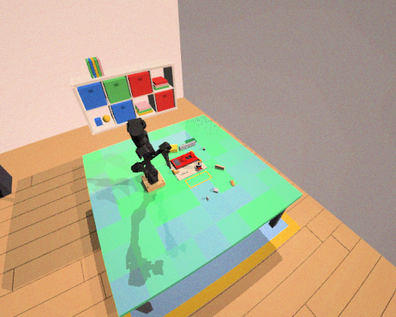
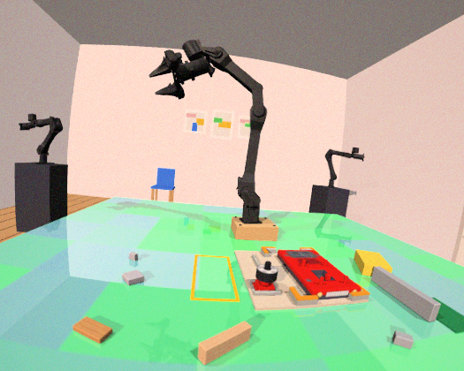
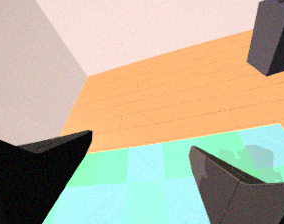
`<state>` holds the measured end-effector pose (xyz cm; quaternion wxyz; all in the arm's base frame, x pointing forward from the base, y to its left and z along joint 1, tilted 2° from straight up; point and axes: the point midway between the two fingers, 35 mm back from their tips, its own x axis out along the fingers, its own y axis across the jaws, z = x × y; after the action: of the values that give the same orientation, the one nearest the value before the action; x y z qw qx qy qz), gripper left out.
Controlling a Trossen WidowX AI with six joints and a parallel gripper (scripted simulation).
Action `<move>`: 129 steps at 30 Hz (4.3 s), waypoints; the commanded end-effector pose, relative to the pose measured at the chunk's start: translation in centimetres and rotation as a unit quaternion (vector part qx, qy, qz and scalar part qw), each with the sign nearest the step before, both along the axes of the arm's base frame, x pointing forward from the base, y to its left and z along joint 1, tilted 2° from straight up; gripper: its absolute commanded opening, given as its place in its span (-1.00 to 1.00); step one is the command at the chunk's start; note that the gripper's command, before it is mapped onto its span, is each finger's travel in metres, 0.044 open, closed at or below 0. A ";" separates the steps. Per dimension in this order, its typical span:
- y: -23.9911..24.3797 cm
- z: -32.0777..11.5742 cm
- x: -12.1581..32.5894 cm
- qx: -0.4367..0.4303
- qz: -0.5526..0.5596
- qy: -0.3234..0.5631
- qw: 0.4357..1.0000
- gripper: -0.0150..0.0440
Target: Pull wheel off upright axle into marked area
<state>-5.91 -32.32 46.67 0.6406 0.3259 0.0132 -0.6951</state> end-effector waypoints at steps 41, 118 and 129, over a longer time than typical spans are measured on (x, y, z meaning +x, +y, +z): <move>20.3 -34.3 41.5 0.279 0.662 0.404 0.566 0.53; 24.2 -42.4 41.6 0.281 0.683 0.439 0.511 -0.49; 24.3 -42.0 41.6 0.280 0.683 0.439 0.511 -0.49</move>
<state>35.61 -8.08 3.82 0.7022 0.0320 0.7090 -0.0569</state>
